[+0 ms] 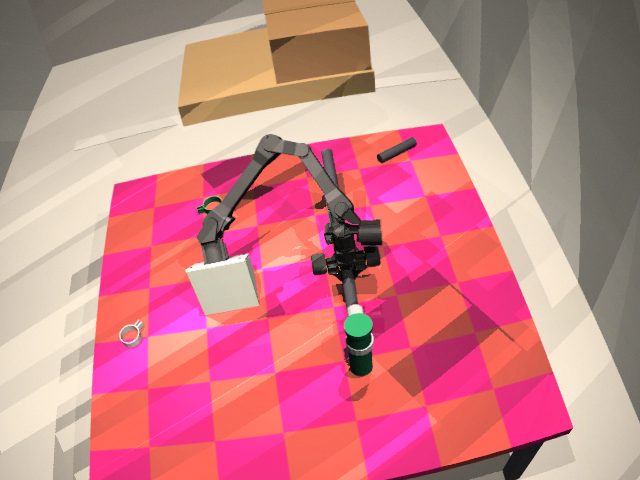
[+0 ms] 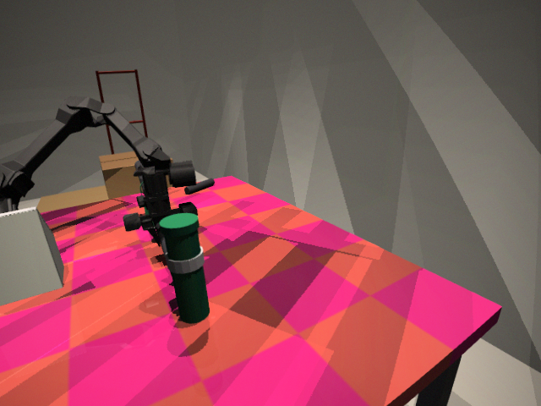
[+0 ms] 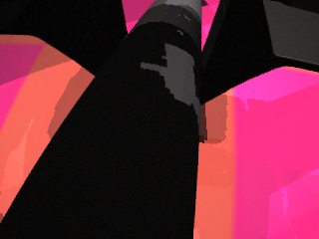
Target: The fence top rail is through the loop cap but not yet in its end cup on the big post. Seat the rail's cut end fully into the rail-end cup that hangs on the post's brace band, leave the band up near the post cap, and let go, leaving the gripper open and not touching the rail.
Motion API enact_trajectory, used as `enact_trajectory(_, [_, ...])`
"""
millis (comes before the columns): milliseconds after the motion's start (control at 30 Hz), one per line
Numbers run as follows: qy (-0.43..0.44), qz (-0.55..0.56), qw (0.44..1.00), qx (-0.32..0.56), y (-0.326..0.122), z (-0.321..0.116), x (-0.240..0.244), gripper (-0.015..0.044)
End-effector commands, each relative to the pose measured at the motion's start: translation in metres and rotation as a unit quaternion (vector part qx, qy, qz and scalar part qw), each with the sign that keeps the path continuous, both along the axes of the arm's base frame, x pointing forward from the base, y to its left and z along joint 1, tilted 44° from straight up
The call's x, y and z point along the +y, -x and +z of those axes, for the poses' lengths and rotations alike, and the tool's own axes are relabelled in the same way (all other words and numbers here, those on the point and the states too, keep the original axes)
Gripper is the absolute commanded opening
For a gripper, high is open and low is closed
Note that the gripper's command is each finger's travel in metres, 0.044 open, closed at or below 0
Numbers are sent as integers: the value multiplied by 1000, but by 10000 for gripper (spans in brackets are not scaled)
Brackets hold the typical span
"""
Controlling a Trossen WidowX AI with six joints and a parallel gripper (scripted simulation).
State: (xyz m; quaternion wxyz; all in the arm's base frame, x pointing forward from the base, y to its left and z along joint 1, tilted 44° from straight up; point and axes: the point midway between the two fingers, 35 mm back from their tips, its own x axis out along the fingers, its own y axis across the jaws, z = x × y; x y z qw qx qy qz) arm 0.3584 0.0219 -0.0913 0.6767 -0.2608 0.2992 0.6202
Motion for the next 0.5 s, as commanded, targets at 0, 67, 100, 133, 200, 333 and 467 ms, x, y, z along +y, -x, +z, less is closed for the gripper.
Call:
enact_trajectory(0, [-3, -2, 1000, 0, -1, 0, 1, 118])
enact_trajectory(67, [-3, -2, 1000, 0, -1, 0, 1, 105])
enact_trajectory(100, [-3, -2, 1000, 0, 0, 1, 0, 78])
enact_trajectory(133, [-3, -2, 1000, 0, 0, 1, -1, 52])
enact_trajectory(200, [-3, -2, 1000, 0, 0, 3, -3, 0])
enact_trajectory(333, [10, -2, 1000, 1, 0, 6, -8, 0])
enact_trajectory(467, [53, 0, 999, 3, 0, 15, -25, 0])
